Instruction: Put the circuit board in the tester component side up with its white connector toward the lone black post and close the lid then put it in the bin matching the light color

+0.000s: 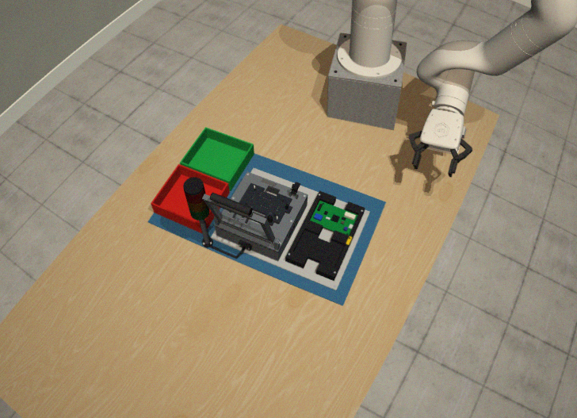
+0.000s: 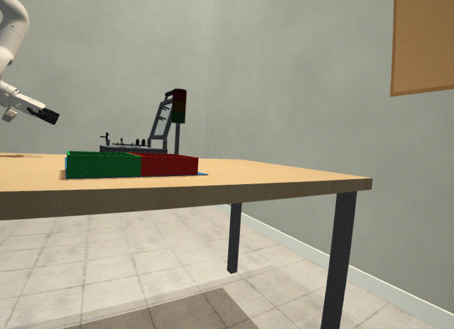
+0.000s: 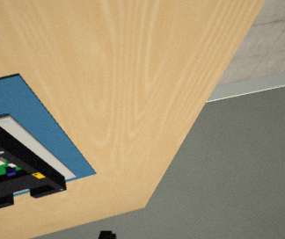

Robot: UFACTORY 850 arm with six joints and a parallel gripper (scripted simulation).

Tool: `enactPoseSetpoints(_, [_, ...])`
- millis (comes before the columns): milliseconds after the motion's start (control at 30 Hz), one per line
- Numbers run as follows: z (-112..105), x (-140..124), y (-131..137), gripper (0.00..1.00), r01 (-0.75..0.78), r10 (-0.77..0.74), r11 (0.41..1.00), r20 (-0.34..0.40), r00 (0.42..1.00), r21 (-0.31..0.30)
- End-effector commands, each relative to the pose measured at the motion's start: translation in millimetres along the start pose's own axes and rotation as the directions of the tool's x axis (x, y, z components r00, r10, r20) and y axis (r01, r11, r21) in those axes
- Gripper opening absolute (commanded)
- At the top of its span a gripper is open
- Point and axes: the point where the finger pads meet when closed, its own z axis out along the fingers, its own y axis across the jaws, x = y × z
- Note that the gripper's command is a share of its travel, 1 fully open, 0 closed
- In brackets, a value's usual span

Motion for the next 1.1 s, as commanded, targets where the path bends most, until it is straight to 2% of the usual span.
enactPoseSetpoints(0, [0.0, -0.3, 0.4, 1.00, -0.001, 0.001, 1.000, 0.001, 1.000, -0.001])
enactPoseSetpoints(567, [0.0, -0.4, 0.3, 1.00, -0.001, 0.001, 1.000, 0.001, 1.000, 0.000])
enactPoseSetpoints(667, [1.7, -3.7, -2.0, 1.00, 0.002, -0.002, 1.000, 0.007, 1.000, 0.016])
enactPoseSetpoints(767, [7.8, -16.3, -11.5, 1.00, 0.008, -0.010, 0.997, 0.028, 1.000, 0.081])
enactPoseSetpoints(867, [16.1, -36.9, -28.8, 1.00, 0.014, -0.024, 0.981, 0.053, 0.998, 0.195])
enactPoseSetpoints(1033, [21.6, -55.6, -47.2, 1.00, 0.013, -0.035, 0.951, 0.065, 0.997, 0.308])
enactPoseSetpoints(1067, [21.6, -55.6, -47.2, 1.00, 0.013, -0.035, 0.951, 0.065, 0.997, 0.308])
